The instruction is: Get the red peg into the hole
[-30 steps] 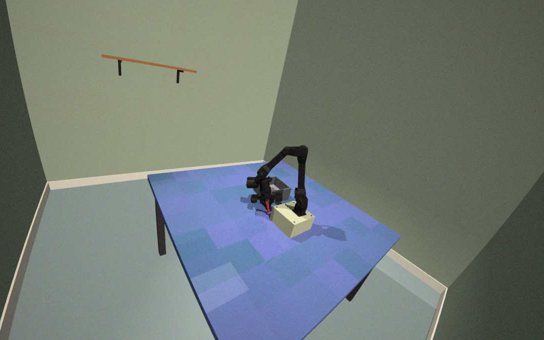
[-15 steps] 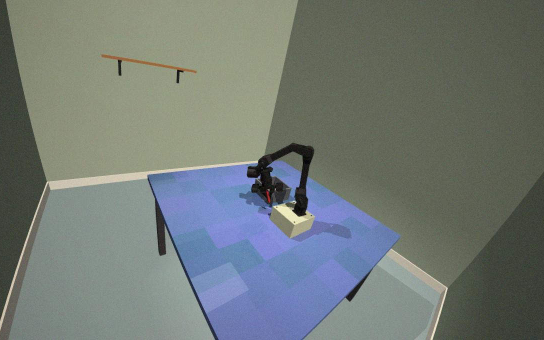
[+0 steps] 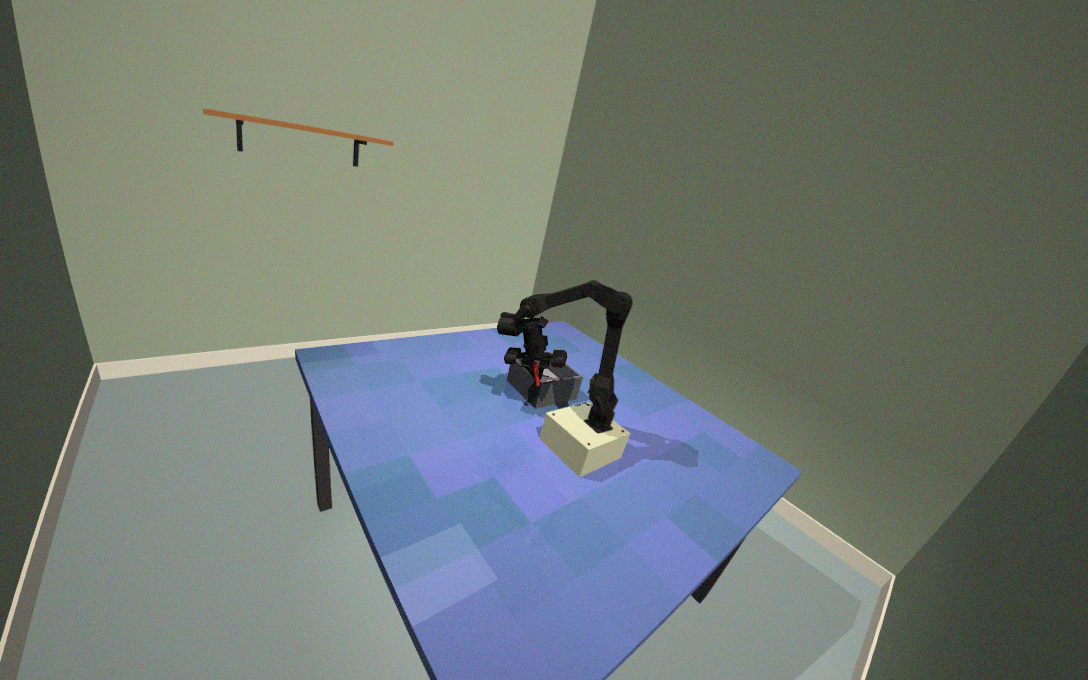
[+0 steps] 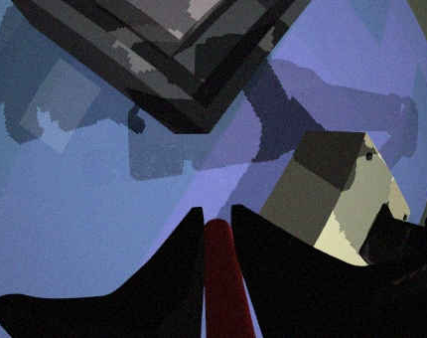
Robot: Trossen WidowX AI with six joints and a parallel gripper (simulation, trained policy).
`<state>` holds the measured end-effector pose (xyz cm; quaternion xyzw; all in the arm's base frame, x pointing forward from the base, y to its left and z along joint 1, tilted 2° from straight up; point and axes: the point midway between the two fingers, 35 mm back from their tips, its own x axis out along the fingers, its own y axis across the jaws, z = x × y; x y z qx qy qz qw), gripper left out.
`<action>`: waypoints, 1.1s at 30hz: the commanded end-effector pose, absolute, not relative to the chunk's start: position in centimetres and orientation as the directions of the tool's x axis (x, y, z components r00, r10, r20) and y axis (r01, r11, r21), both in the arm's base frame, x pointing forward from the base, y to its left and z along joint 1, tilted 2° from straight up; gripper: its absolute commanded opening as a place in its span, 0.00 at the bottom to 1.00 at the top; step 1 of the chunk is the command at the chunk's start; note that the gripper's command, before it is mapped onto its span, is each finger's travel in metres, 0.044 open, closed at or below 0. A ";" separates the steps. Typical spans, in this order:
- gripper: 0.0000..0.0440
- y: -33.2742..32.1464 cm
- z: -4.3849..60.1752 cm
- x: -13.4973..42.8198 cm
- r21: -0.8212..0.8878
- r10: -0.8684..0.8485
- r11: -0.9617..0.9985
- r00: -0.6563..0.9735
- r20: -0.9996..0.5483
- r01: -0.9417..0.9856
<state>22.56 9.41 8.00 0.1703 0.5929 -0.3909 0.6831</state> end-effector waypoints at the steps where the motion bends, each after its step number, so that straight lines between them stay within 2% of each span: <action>1: 0.00 8.5 8.5 23.8 -0.217 -0.338 0.612 0.004 -0.941 0.761; 19: 0.00 2.2 9.1 30.0 -0.143 -0.331 0.513 0.041 -0.943 0.846; 33: 0.00 -3.0 7.2 33.6 -0.113 -0.283 0.532 0.050 -0.958 0.839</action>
